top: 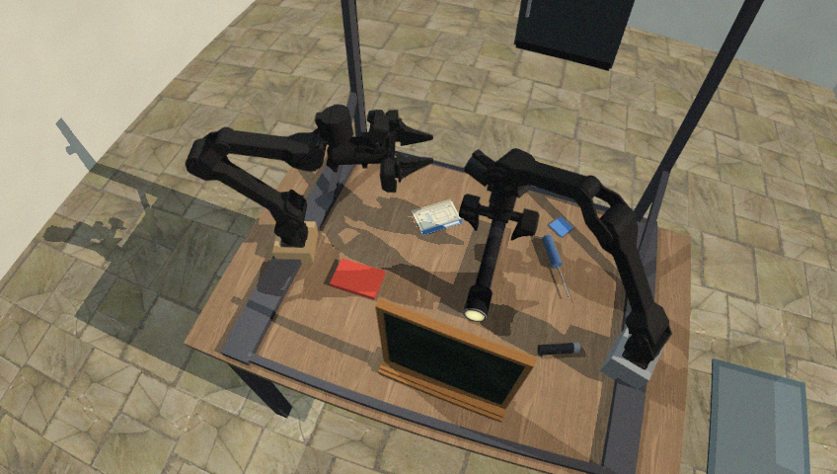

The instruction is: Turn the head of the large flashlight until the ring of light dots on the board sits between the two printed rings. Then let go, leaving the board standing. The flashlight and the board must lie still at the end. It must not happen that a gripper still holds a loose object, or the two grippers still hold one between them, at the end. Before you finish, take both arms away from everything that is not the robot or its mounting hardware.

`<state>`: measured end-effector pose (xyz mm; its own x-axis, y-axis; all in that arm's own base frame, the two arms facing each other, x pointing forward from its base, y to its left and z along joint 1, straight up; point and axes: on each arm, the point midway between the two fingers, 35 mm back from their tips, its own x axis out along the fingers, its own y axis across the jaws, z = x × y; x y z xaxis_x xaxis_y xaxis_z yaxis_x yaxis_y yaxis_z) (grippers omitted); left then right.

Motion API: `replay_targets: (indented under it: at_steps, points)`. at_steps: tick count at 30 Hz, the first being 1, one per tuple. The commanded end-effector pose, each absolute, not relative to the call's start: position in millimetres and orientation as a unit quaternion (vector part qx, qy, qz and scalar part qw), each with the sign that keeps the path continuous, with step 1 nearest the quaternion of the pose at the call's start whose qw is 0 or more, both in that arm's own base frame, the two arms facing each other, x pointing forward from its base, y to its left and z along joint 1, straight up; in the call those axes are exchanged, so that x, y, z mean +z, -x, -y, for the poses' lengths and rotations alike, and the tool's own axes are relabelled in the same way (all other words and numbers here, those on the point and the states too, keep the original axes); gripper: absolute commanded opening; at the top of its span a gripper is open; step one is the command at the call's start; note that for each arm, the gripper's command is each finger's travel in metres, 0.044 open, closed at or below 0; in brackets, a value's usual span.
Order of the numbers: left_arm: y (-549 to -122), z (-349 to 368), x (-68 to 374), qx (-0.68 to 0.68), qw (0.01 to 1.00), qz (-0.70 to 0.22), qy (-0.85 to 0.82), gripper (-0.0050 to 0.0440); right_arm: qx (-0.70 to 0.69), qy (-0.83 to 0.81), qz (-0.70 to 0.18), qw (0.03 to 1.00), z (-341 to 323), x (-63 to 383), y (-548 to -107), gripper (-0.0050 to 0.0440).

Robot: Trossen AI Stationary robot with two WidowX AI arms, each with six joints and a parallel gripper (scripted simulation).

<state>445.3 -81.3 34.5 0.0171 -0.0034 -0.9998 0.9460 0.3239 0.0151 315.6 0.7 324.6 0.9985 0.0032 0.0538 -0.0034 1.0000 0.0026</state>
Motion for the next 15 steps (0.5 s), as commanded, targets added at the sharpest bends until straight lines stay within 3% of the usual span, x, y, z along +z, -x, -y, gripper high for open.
replay_targets:
  at_steps: [1, 15]
  points:
    - [-444.0, 80.7, 31.0, -0.408, 0.582, -0.569, -0.414, 0.044, 0.0, -0.002, 0.037, 0.999, 0.0, 332.6, -314.1, 0.0309]
    - [-442.9, 80.4, 9.4, -0.409, 0.58, -0.571, -0.413, 0.044, 0.0, -0.002, 0.037, 0.999, 0.0, 332.6, -314.1, 0.0309]
